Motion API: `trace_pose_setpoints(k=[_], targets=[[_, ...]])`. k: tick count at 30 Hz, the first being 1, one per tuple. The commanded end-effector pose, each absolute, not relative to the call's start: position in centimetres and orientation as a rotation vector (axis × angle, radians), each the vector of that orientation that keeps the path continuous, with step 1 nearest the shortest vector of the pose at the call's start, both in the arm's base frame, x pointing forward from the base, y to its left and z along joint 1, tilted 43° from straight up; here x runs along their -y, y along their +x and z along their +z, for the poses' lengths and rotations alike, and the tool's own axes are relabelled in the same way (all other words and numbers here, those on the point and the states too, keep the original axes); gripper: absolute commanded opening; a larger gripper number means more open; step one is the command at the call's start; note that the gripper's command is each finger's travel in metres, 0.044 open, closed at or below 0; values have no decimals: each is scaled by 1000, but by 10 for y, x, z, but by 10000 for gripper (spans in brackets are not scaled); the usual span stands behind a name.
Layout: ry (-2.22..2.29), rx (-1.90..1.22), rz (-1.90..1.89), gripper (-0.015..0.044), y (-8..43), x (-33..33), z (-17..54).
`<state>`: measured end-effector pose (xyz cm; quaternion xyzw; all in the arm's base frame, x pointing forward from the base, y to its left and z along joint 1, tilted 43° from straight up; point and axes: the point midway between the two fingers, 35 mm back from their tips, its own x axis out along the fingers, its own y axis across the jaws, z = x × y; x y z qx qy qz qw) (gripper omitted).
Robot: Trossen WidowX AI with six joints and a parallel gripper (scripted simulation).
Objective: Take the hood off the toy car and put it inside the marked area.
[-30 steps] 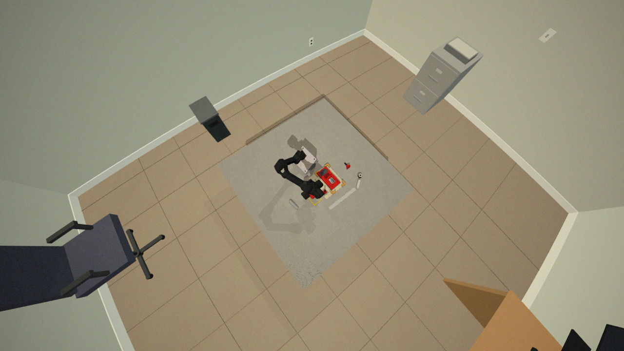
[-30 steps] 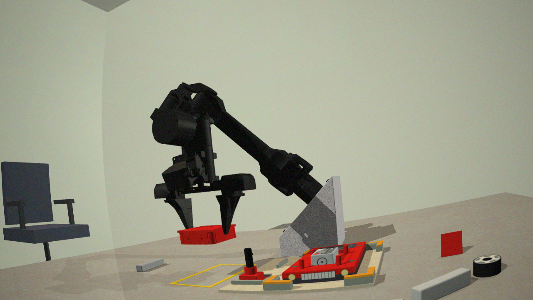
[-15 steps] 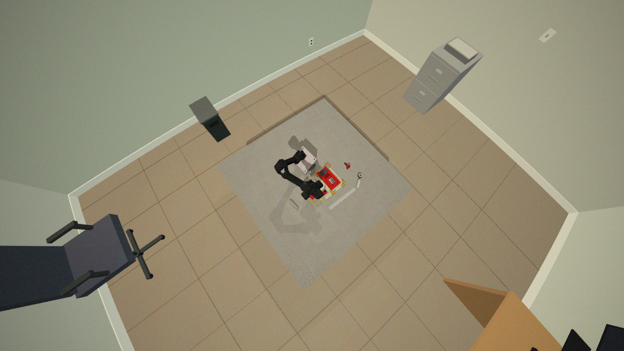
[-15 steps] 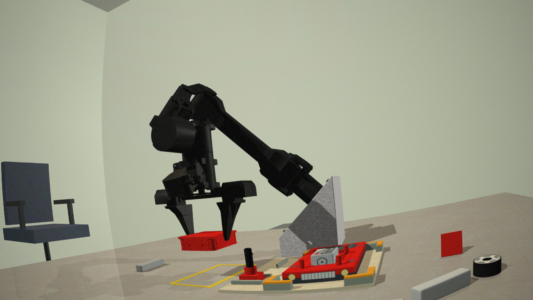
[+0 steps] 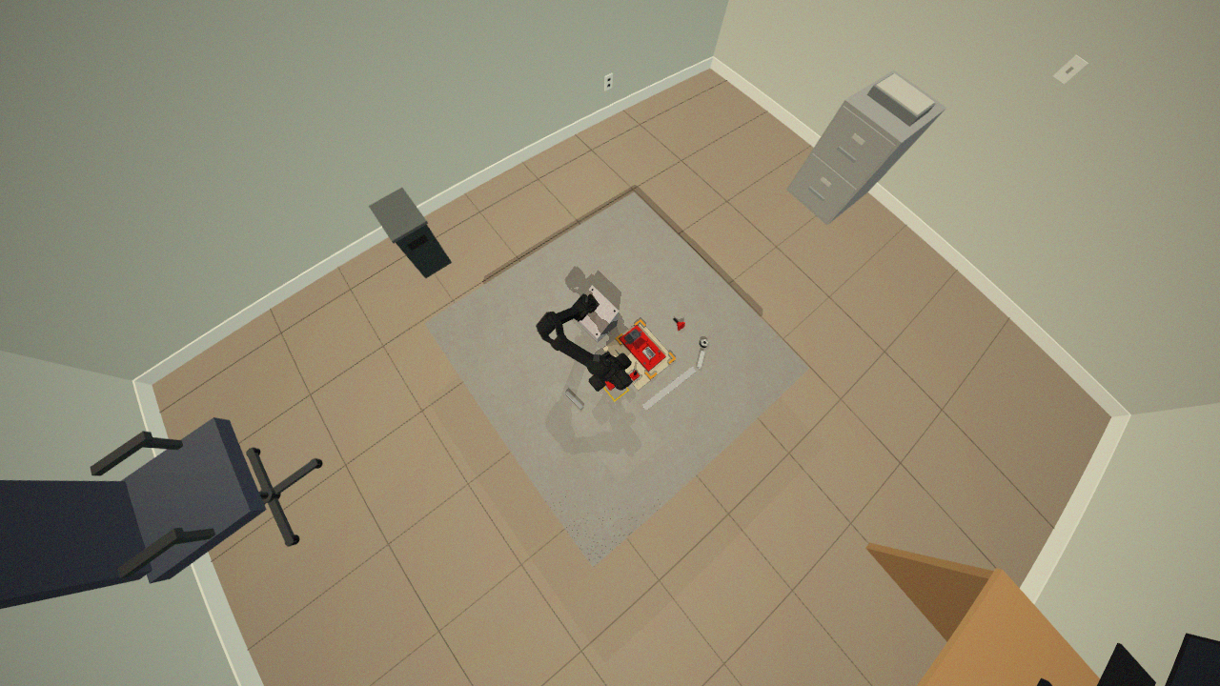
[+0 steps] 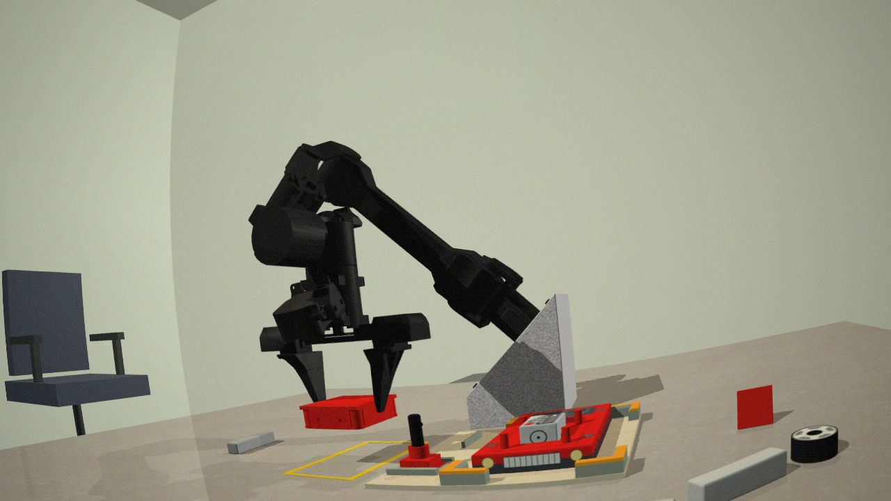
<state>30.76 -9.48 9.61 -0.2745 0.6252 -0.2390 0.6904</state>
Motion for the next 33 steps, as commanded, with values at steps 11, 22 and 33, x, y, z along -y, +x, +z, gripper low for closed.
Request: trace_pose_setpoints(k=[11,22,33], targets=[[-615,-1404,-531,0,307,102,87],[-616,-1404,-532,0,306,108,81],[-617,-1403,-533,0,306,112,77]])
